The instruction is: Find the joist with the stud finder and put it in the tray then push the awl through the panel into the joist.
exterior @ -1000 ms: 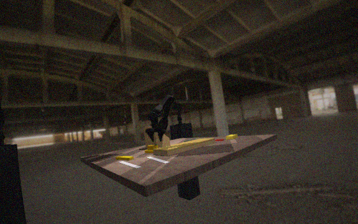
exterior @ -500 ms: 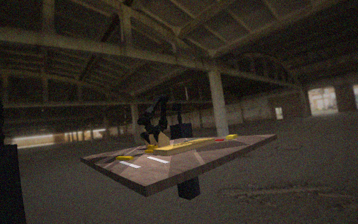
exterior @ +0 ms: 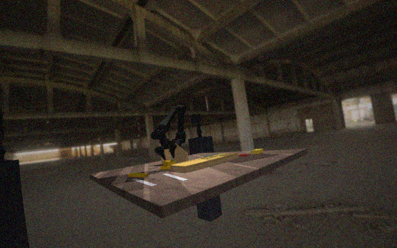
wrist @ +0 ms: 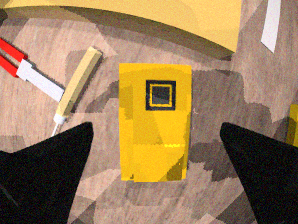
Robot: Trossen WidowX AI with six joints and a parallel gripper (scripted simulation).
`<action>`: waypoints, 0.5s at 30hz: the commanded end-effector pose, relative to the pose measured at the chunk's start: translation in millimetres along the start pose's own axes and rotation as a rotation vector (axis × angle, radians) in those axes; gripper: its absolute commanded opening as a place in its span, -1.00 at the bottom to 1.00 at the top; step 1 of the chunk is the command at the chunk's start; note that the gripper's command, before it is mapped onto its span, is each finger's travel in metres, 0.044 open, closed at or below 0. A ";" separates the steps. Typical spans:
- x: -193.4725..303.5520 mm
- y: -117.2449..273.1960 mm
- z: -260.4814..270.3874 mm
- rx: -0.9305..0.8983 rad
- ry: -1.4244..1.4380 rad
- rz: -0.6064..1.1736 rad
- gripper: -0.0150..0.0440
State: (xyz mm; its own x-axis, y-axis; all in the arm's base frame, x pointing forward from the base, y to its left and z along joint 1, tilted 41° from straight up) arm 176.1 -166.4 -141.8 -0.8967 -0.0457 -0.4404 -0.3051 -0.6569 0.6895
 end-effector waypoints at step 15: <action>6.3 -27.9 -1.8 0.003 0.005 -0.004 1.00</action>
State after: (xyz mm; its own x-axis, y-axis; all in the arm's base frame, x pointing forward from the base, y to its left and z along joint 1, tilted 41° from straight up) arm 179.9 -155.9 -160.5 -0.8920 -0.0550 -0.4487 -0.3088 -0.6507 0.6937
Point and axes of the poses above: the point midway between the two fingers, 35 mm back from their tips, its own y axis back along the fingers, its own z axis across the jaws, x = y × z, the point moved 3 cm from there along y, back along the fingers, and after that the axes turned 6 degrees about y, right-handed, at the moved point
